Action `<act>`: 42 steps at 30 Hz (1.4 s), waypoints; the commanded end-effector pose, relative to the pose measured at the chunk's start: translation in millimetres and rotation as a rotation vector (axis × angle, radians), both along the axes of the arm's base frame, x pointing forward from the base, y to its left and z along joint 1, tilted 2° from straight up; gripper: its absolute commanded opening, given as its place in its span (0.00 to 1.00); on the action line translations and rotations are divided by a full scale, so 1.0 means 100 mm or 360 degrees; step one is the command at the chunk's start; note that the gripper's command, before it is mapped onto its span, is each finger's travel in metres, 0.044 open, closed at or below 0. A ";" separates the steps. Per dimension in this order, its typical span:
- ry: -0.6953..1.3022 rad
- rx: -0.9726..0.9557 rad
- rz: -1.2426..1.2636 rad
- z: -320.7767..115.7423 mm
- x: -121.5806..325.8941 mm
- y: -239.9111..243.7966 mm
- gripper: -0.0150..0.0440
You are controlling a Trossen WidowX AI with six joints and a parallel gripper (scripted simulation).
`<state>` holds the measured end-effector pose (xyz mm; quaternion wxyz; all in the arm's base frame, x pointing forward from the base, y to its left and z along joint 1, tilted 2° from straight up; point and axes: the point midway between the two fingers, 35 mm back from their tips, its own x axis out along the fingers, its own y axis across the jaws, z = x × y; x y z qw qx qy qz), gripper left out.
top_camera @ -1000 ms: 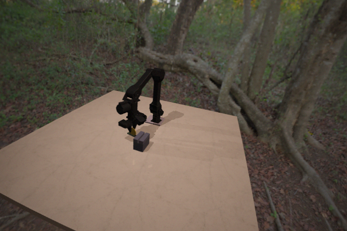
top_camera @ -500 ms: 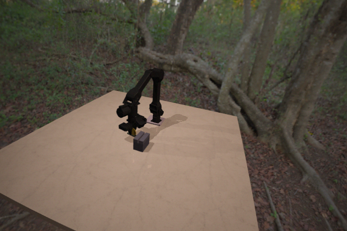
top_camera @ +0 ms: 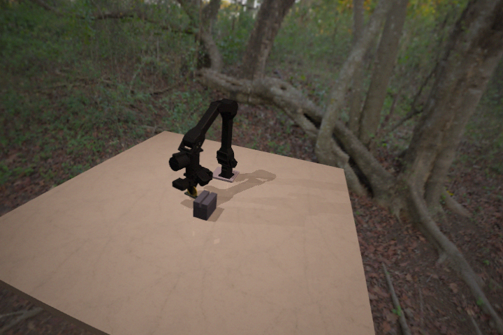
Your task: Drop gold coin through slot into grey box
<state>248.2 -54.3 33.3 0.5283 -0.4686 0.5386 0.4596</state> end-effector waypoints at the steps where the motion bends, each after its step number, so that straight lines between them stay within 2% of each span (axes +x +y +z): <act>1: 0.0000 0.0004 0.0006 0.05 0.01 0.00 0.25; 38: 0.0000 0.0004 0.0006 0.95 0.01 0.02 0.25; 42: -0.0003 0.0004 -0.0128 0.95 0.00 0.02 0.25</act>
